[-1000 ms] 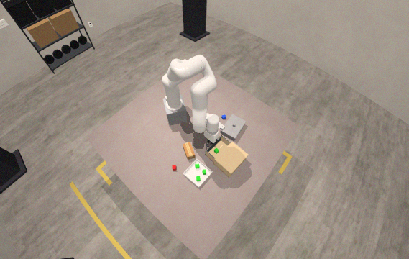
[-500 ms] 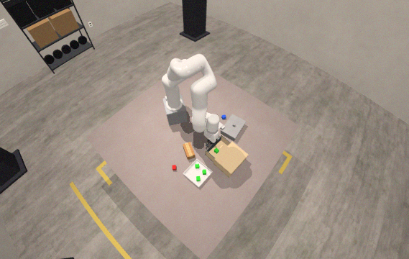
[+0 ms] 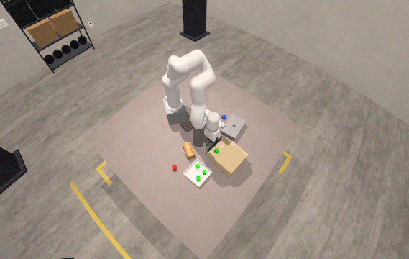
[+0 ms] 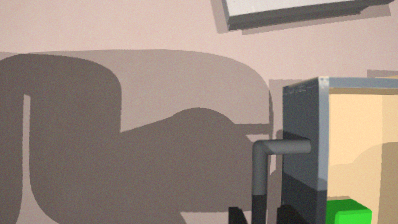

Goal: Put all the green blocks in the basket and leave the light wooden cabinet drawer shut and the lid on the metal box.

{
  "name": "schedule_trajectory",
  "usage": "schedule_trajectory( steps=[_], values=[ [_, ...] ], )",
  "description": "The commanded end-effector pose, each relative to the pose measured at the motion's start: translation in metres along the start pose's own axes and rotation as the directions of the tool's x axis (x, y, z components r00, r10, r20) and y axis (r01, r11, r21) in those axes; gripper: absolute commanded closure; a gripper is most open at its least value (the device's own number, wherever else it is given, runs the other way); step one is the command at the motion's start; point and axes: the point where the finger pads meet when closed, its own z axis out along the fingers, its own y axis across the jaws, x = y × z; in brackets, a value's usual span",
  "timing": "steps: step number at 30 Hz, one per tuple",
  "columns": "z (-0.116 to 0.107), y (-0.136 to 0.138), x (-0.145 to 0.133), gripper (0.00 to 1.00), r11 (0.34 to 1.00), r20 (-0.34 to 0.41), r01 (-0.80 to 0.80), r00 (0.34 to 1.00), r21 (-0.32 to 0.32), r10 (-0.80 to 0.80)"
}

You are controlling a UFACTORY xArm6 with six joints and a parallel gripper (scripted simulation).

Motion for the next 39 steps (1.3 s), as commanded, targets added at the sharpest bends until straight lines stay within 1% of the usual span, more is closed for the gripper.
schedule_trajectory(
  steps=[1, 6, 16, 18, 23, 27, 39],
  values=[
    [-0.009, 0.001, 0.000, 0.76, 1.000, -0.006, 0.000, 1.000, 0.004, 0.000],
    [-0.025, 0.002, 0.000, 0.76, 1.000, -0.006, 0.000, 1.000, 0.004, 0.000],
    [-0.071, 0.002, -0.001, 0.76, 1.000, -0.006, 0.000, 1.000, 0.004, 0.000],
    [-0.071, 0.002, -0.001, 0.76, 1.000, -0.006, 0.000, 1.000, 0.004, 0.000],
    [-0.087, 0.002, -0.001, 0.76, 1.000, -0.006, 0.000, 1.000, 0.004, 0.000],
    [-0.094, 0.002, -0.001, 0.76, 1.000, -0.006, 0.000, 1.000, 0.004, 0.000],
    [-0.098, 0.002, -0.001, 0.76, 1.000, -0.006, 0.003, 1.000, 0.004, -0.003]
  ],
)
